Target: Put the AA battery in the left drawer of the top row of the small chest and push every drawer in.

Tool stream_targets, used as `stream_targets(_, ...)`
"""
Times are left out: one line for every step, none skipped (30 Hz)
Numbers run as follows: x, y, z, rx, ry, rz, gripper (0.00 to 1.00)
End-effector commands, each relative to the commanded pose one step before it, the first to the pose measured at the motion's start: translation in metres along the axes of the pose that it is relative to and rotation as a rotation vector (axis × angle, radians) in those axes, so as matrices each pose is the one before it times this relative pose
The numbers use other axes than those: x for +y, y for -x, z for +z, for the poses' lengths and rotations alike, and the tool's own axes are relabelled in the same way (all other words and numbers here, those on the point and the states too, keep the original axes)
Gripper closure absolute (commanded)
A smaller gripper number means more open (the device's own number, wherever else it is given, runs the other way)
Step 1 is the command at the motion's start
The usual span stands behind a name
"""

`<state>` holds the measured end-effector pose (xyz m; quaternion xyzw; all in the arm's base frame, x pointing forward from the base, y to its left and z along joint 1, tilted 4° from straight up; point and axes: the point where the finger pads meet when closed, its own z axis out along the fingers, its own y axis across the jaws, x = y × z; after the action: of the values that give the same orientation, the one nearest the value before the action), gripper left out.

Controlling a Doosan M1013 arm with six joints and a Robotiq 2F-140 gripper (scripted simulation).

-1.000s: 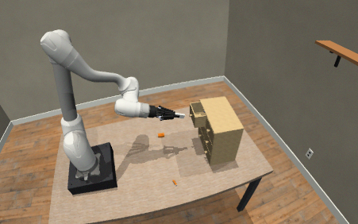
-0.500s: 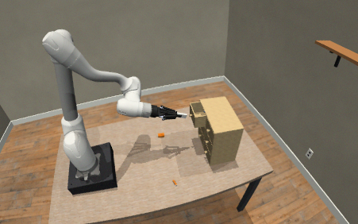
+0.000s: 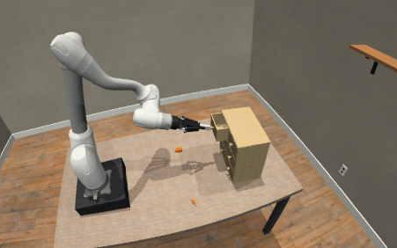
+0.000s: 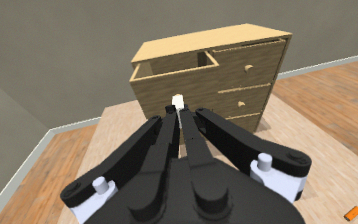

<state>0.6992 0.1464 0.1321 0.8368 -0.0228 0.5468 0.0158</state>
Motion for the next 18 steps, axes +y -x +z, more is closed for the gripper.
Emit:
stream_targets(-0.00005, -0.00260, 0.00694, 0.00007, -0.00018, 0.00023, 1.00)
stream_targets(0.00000, -0.00064, 0.00175, 0.00000, 0.00000, 0.00000, 1.00)
stream_targets(0.00000, -0.00064, 0.00176, 0.00000, 0.00000, 0.00000, 1.00)
stream_targets(0.00000, 0.00000, 0.00000, 0.00000, 0.00000, 0.00000, 1.00)
stream_targets(0.00000, 0.00000, 0.00000, 0.00000, 0.00000, 0.00000, 1.00)
stream_targets(0.00001, -0.00064, 0.00176, 0.00000, 0.00000, 0.00000, 1.00)
stream_targets(0.00000, -0.00064, 0.00177, 0.00000, 0.00000, 0.00000, 1.00)
stream_targets(0.00000, -0.00064, 0.00176, 0.00000, 0.00000, 0.00000, 1.00)
stream_targets(0.00000, -0.00064, 0.00176, 0.00000, 0.00000, 0.00000, 1.00)
stream_targets(0.00000, -0.00064, 0.00176, 0.00000, 0.00000, 0.00000, 1.00)
stream_targets(0.00000, -0.00063, 0.00175, 0.00000, 0.00000, 0.00000, 1.00)
stream_targets(0.00000, -0.00063, 0.00174, 0.00000, 0.00000, 0.00000, 1.00)
stream_targets(0.00000, -0.00063, 0.00172, 0.00000, 0.00000, 0.00000, 1.00)
stream_targets(0.00000, -0.00062, 0.00171, 0.00000, 0.00000, 0.00000, 1.00)
stream_targets(0.00000, -0.00062, 0.00169, 0.00000, 0.00000, 0.00000, 1.00)
stream_targets(0.00000, -0.00061, 0.00167, 0.00000, 0.00000, 0.00000, 1.00)
stream_targets(0.00000, -0.00060, 0.00164, 0.00000, 0.00000, 0.00000, 1.00)
stream_targets(0.00000, -0.00059, 0.00162, 0.00000, 0.00000, 0.00000, 1.00)
